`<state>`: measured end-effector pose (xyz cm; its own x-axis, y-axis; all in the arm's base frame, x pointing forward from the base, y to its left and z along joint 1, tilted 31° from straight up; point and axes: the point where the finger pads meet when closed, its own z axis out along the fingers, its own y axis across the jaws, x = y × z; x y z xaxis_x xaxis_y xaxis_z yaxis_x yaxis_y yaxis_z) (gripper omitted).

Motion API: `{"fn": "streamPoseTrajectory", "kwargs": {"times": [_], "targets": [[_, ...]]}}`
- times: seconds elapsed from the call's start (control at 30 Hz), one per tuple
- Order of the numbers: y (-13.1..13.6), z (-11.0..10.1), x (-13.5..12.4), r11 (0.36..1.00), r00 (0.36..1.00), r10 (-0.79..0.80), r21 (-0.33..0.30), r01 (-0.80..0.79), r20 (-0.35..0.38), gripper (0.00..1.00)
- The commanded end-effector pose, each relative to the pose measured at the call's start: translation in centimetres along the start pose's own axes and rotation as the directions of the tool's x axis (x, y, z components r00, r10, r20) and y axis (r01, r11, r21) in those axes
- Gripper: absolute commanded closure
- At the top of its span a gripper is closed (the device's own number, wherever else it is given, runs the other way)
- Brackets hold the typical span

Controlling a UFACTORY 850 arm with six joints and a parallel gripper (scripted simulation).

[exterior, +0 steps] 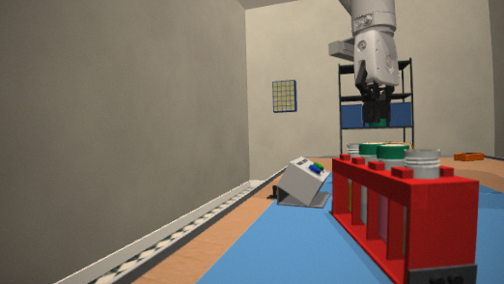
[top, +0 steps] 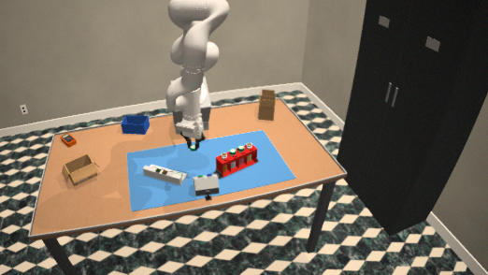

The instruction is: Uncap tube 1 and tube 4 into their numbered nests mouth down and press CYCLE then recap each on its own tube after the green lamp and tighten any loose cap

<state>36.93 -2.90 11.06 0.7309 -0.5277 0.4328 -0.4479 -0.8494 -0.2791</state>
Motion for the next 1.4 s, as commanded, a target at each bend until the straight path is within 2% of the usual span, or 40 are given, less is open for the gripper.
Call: {"fn": "streamPoseTrajectory", "kwargs": {"times": [0.0, 0.3, 0.43, 0.53, 0.63, 0.9, 1.0, 1.2, 1.3, 1.37], "targets": [[2.8, 0.1, 1.1, 1.0, 1.0, -0.001, 0.015, 0.001, 0.007, 1.0], [7.5, 0.2, 2.6, 1.0, 1.0, -0.001, 0.015, 0.001, 0.007, 1.0], [8.3, 0.2, 2.9, 1.0, 1.0, -0.001, 0.015, 0.001, 0.007, 1.0], [10.7, 0.3, 3.7, 1.0, 1.0, -0.001, 0.015, 0.001, 0.007, 1.0], [11.5, 0.3, 4.0, 1.0, 1.0, -0.001, 0.015, 0.001, 0.007, 1.0], [16.2, 0.4, 5.5, 1.0, 1.0, -0.001, 0.015, 0.001, 0.007, 1.0], [16.2, 0.4, 5.5, 1.0, 1.0, -0.001, 0.015, 0.001, 0.007, 1.0], [20.2, 0.4, 6.8, 1.0, 1.0, -0.001, 0.015, 0.001, 0.007, 1.0], [21.6, 0.4, 7.3, 1.0, 1.0, -0.001, 0.015, 0.001, 0.007, 1.0], [21.6, 0.4, 7.3, 1.0, 1.0, -0.001, 0.015, 0.001, 0.007, 1.0]]}}
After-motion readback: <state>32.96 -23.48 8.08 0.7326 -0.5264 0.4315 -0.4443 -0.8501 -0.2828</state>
